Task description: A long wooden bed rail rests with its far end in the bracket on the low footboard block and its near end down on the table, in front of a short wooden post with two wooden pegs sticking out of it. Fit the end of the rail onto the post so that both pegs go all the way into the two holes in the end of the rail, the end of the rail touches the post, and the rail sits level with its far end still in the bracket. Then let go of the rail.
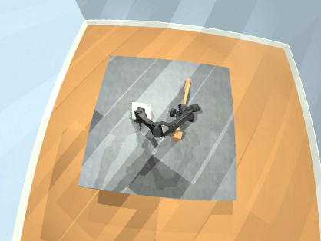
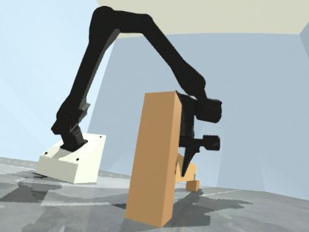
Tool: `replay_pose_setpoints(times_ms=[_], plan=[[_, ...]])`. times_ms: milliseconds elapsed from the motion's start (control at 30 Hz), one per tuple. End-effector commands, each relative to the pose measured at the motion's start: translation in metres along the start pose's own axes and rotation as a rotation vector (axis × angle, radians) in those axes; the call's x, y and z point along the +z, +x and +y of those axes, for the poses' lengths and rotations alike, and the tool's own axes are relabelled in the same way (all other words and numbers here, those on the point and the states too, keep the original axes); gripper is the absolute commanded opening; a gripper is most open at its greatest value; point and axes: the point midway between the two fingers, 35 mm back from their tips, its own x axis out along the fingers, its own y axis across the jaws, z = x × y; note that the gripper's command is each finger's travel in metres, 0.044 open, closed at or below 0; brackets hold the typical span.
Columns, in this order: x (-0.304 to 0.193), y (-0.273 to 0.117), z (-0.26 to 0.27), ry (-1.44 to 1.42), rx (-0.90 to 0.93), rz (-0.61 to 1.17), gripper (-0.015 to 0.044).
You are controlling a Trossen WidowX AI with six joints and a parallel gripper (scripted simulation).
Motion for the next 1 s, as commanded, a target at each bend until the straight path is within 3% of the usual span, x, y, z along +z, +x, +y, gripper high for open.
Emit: replay_pose_setpoints(times_ms=[0,967], plan=[[-0.0014,-0.0014,-0.0004,-0.005,-0.006,-0.001,0.0],[-0.0103,-0.0025,-0.0006,-0.005,-0.006,0.0,0.0]])
